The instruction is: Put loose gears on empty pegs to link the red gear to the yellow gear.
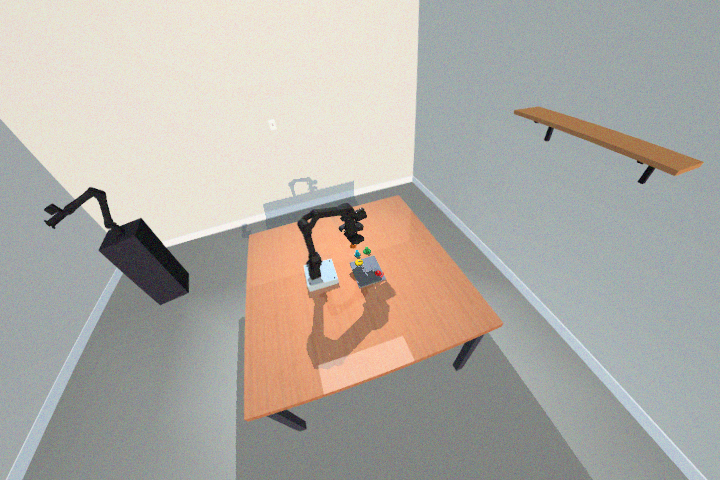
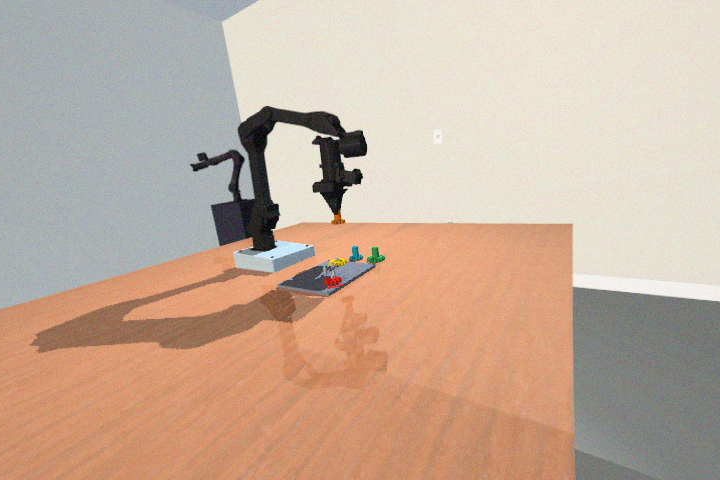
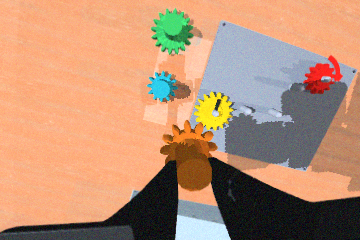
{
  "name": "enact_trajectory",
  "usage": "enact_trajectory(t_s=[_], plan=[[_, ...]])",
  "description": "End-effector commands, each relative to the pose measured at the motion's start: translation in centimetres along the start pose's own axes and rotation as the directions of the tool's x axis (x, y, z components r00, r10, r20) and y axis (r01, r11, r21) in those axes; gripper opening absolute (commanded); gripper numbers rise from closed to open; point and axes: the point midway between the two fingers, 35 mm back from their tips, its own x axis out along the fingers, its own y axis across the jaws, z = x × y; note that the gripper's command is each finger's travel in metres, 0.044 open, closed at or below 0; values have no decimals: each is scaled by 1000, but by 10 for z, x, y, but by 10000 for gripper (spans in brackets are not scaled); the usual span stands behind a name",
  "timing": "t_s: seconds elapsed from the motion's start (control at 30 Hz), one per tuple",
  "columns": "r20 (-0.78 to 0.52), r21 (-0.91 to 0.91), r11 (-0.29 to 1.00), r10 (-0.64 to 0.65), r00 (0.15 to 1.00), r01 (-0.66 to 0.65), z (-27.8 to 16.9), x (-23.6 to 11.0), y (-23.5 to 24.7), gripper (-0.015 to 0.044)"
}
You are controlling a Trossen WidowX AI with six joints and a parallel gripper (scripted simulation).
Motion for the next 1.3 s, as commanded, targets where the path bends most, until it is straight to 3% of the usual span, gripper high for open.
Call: enact_trajectory(t_s=[0.0, 1.27], plan=[[9, 7, 1000, 6, 1000, -6, 5, 1, -7, 0], [17, 4, 1000, -4, 1000, 3, 28, 37, -100, 0]])
